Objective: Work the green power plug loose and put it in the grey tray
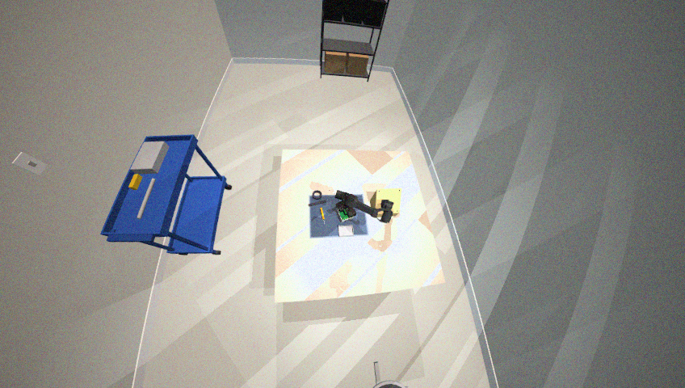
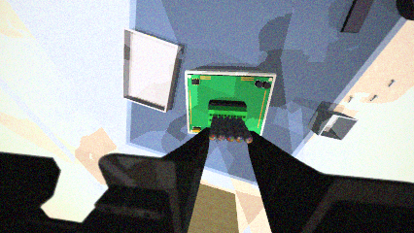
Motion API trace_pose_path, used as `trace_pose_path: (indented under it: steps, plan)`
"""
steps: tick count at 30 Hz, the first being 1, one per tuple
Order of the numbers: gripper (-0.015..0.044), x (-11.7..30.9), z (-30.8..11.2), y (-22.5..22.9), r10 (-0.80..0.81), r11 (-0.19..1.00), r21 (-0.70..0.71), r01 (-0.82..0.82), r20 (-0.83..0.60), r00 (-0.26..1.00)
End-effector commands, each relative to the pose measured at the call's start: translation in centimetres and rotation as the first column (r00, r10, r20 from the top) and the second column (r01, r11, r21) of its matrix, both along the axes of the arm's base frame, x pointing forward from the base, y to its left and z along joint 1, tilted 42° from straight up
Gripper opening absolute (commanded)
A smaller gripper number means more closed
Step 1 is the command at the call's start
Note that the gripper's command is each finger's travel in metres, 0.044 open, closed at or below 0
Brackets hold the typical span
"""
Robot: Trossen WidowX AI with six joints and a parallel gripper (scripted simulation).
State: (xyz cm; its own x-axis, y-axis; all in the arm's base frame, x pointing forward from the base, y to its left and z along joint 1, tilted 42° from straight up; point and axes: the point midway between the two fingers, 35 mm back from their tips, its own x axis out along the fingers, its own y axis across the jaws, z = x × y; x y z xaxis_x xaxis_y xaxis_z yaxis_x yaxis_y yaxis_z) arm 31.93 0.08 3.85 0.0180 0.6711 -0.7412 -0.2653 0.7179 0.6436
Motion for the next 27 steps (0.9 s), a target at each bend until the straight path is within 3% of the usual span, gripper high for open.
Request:
trace_pose_path:
  steps: [1, 23, 27]
  plan:
    - [0.0236, 0.2, -0.2, 0.3, 0.005, 1.0, -0.004, -0.005, 0.007, 1.0]
    - [0.0249, 0.2, -1.4, 1.4, 0.005, 1.0, -0.003, -0.005, 0.007, 1.0]
    - [0.0144, 0.2, -1.4, 1.4, 0.005, 1.0, -0.003, -0.005, 0.007, 1.0]
